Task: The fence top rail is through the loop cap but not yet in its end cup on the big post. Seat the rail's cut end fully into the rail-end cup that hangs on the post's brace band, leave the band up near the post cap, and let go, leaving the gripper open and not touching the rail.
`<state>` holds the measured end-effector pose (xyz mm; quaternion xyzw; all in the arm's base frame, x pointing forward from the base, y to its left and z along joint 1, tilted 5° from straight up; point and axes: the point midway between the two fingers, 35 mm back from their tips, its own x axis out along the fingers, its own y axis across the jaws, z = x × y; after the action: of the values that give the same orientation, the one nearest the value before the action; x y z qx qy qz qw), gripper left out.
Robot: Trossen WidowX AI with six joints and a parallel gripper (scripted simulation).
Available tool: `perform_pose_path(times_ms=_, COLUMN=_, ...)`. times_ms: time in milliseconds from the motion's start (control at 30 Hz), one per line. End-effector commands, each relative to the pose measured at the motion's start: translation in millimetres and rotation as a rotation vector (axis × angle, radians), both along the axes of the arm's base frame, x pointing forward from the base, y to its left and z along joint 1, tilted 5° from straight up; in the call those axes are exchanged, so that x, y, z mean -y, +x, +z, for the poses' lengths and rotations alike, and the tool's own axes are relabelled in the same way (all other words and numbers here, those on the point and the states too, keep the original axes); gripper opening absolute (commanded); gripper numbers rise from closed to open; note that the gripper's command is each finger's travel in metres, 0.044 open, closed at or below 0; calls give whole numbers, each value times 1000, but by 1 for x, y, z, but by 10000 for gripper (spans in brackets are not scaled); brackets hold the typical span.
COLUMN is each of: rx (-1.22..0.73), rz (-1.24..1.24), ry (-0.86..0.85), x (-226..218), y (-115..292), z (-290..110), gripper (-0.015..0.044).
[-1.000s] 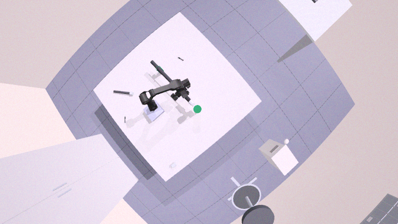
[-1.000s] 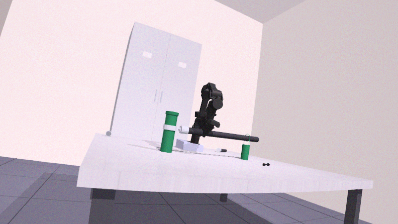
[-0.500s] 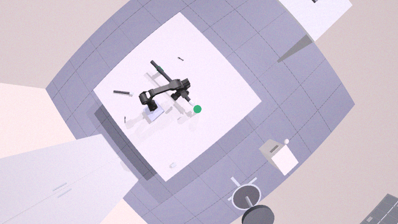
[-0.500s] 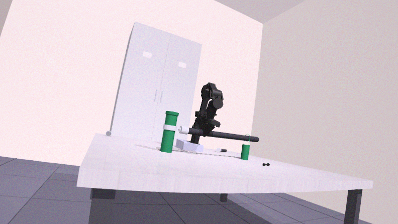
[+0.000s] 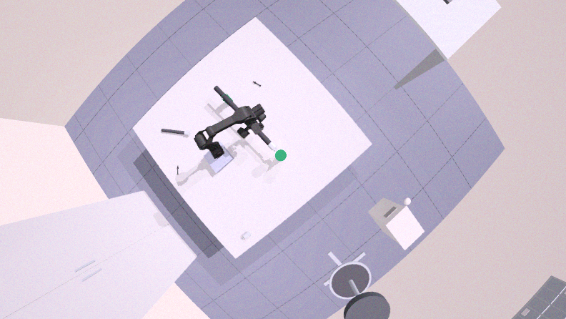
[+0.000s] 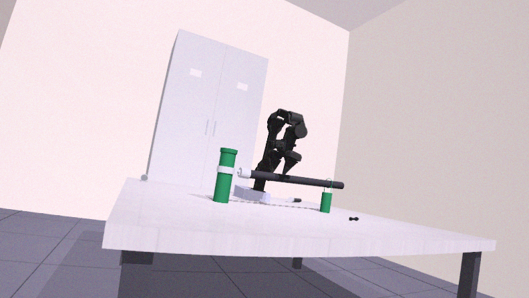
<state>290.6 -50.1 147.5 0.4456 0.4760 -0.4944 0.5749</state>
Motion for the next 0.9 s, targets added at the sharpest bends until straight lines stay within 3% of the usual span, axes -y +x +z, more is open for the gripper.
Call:
perform_pose_path(times_ms=0, rx=0, rz=1, ry=0, x=0, y=0, z=5, gripper=440)
perform_pose_path(times_ms=233, rx=0, rz=1, ry=1, x=-7, y=-8, z=48, gripper=440)
perform_pose_path(times_ms=867, rx=0, rz=1, ry=1, x=-7, y=-8, z=48, gripper=440)
